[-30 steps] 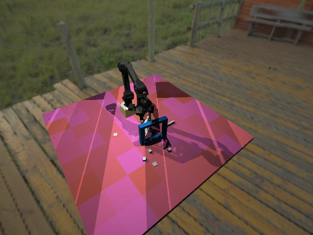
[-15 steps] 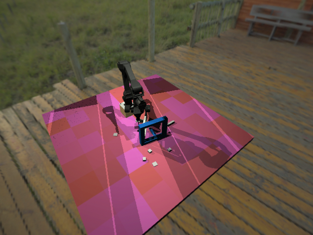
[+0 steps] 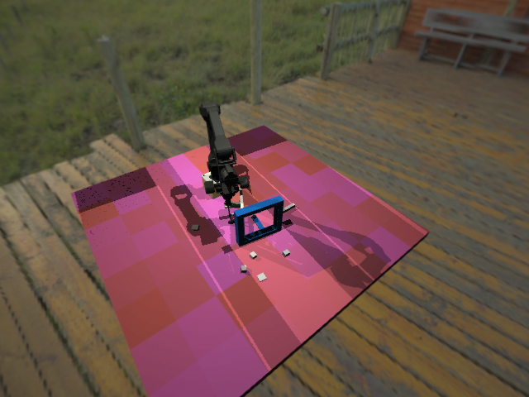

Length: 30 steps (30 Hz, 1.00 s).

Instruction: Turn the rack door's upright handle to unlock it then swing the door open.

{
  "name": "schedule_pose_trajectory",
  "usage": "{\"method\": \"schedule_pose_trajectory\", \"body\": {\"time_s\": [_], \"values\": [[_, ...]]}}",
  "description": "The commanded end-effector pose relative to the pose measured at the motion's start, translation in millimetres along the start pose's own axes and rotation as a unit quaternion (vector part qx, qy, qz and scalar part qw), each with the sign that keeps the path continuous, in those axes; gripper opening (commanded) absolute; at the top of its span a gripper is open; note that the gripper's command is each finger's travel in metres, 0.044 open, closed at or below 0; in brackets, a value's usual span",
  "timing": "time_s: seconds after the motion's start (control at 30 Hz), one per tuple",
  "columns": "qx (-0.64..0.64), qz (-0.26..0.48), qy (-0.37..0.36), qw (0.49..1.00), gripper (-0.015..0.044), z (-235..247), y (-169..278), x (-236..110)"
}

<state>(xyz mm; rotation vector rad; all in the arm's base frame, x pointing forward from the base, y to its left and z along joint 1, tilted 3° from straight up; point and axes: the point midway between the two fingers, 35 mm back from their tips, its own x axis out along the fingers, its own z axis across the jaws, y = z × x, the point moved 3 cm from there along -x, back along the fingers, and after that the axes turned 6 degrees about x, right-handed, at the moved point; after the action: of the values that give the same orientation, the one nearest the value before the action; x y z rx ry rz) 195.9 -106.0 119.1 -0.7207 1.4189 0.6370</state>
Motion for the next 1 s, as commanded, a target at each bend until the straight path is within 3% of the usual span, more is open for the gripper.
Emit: {"method": "schedule_pose_trajectory", "body": {"time_s": [0.0,0.97], "values": [[-0.032,-0.001,-0.002,0.999,0.0018,-5,-3,0],[-0.198,-0.002,0.000,0.980,0.0018,-45,-25,0]]}}
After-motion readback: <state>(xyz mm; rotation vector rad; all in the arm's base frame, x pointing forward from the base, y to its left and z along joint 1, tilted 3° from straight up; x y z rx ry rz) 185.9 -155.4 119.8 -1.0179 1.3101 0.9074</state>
